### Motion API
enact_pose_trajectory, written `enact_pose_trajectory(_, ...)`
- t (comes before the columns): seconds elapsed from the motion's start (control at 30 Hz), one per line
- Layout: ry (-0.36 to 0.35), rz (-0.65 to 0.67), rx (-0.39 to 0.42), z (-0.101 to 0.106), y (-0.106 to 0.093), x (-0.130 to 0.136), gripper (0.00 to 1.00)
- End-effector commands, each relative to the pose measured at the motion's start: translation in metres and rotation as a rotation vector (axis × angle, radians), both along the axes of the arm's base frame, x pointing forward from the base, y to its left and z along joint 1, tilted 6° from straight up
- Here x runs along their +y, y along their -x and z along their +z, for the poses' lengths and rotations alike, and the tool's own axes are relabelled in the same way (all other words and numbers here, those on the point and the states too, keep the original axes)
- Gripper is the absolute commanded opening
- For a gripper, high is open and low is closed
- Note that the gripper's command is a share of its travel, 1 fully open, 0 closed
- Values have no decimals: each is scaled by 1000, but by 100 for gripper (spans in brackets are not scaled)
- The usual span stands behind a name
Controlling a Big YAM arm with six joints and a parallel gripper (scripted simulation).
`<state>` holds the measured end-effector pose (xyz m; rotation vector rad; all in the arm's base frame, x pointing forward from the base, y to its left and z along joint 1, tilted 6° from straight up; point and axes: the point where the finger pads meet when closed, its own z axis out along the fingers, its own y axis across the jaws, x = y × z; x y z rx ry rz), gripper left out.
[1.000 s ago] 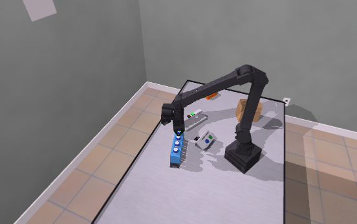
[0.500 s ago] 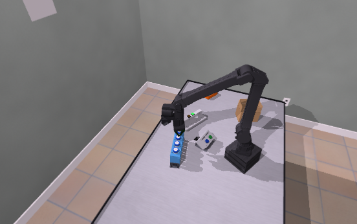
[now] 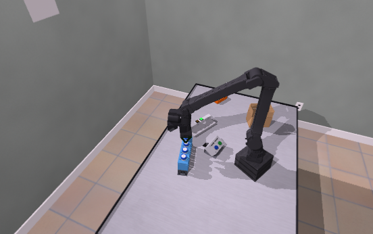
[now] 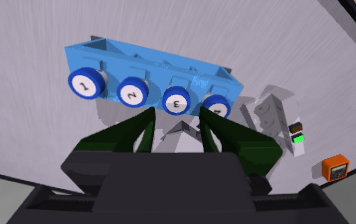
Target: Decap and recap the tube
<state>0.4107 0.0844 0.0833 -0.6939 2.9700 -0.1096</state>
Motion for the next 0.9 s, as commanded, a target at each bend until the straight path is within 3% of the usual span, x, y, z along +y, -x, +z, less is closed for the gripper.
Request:
enact_pose_trajectory(0.0,1,20,15,-15,0,1,49)
enact_pose_trajectory(0.17,1,10,15,-29,-2,-3,49)
enact_pose_trajectory(0.3,0,10,12,-28,-2,-3,49)
enact_pose_trajectory(0.33,-5,8,-17,-13,-11,2,49)
enact_pose_trajectory(0.87,-5,7,-11,-21,-3,-6,49)
